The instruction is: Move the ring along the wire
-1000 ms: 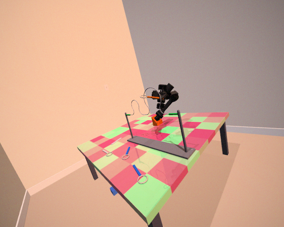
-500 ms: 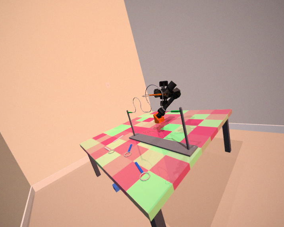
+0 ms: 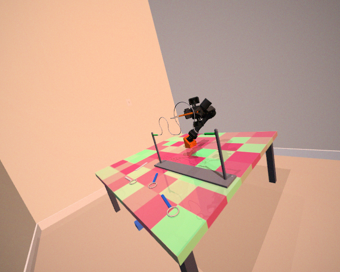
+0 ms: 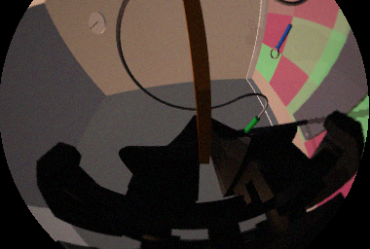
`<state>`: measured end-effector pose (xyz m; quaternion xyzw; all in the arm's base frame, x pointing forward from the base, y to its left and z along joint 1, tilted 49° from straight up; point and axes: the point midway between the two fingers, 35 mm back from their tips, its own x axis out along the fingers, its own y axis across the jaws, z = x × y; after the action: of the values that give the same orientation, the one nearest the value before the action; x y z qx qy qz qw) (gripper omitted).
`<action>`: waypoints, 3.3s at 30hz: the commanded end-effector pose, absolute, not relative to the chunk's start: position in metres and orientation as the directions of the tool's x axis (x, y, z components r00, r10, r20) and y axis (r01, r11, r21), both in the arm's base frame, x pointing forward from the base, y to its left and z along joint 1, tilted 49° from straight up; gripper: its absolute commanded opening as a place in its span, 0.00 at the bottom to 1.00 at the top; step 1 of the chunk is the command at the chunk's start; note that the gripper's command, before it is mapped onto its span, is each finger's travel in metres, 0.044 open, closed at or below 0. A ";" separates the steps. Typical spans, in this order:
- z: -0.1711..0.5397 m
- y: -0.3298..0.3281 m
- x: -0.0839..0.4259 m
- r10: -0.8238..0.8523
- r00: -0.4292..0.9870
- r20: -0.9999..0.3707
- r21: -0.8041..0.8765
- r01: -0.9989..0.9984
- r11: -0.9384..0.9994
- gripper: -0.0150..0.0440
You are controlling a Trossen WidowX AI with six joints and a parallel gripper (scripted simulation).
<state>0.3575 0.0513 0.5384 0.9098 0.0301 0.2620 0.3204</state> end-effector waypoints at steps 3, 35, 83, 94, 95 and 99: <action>0.539 0.048 0.358 0.186 0.862 0.472 0.538 -0.115 -0.835 0.00; 0.545 0.038 0.357 0.000 0.859 0.511 0.188 -0.112 -0.976 0.00; 0.504 0.132 0.356 0.254 0.855 0.452 0.649 -0.120 -0.751 0.00; 0.471 0.157 0.356 0.364 0.855 0.368 0.827 -0.123 -0.548 0.00; 0.467 0.159 0.356 0.373 0.856 0.359 0.841 -0.123 -0.527 0.00; 0.453 0.166 0.356 0.406 0.856 0.320 0.889 -0.123 -0.440 0.00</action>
<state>0.3565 0.1617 0.4633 0.8269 0.0792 0.2567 0.4940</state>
